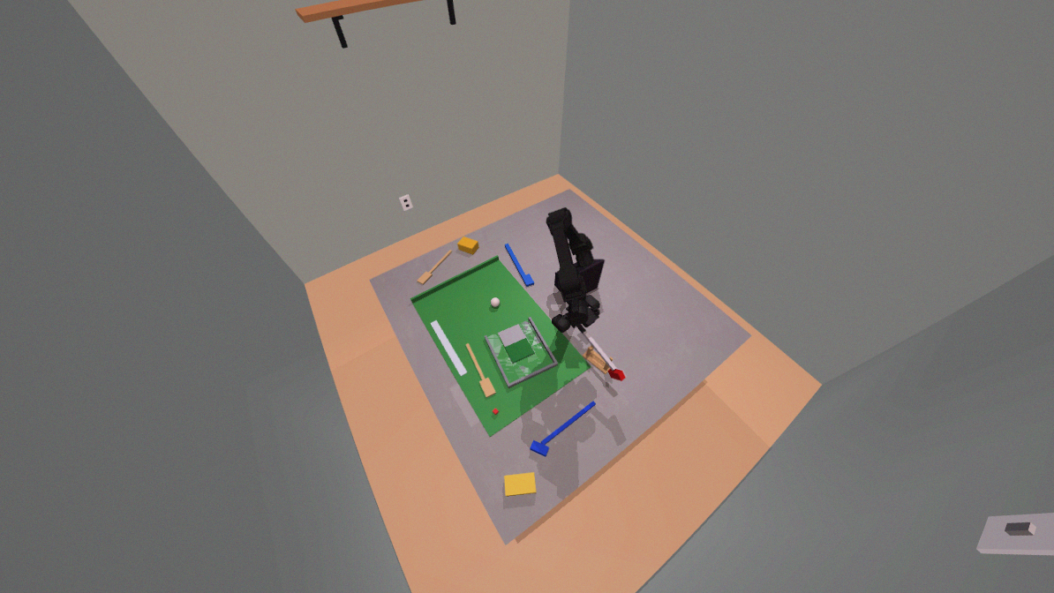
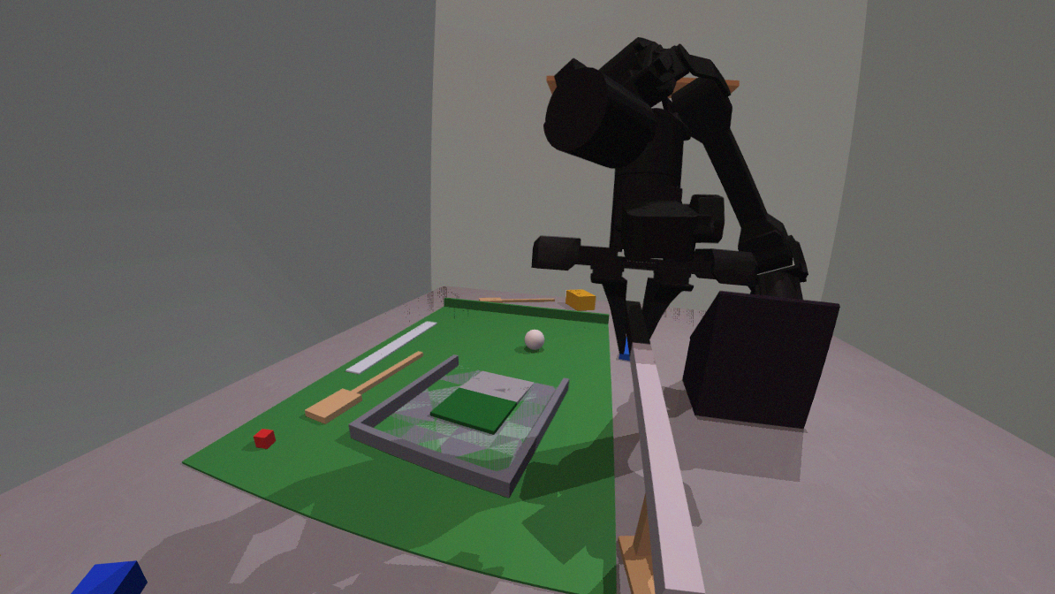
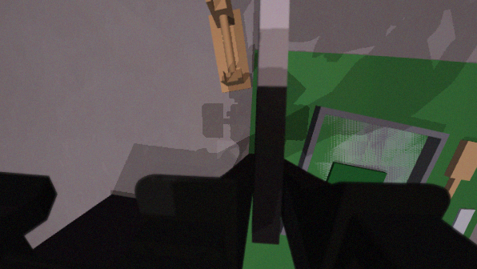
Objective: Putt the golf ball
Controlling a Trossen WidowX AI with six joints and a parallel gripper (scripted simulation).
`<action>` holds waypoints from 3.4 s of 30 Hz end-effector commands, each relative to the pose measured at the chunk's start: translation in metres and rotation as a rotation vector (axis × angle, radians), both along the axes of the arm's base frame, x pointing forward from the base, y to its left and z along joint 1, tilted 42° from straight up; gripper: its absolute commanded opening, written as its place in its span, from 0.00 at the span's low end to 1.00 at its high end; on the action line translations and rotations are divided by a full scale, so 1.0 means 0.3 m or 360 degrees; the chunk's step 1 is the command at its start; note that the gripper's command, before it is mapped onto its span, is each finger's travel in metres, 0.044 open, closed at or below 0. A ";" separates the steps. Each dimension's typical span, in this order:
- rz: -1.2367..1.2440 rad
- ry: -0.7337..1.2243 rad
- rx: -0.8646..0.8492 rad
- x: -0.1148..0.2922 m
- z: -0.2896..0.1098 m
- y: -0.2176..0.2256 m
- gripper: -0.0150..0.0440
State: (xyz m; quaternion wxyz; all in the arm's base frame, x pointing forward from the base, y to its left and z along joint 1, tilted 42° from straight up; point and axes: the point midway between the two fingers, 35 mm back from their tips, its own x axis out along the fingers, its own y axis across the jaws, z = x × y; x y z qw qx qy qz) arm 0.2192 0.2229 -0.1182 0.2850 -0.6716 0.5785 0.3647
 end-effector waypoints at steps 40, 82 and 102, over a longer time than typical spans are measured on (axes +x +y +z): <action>-0.1284 -0.0959 0.0159 0.206 0.589 -0.615 0.25; -0.2182 -0.1746 0.0068 -0.045 0.786 -1.073 0.25; -0.2180 -0.1750 0.0065 -0.036 0.687 -1.163 0.25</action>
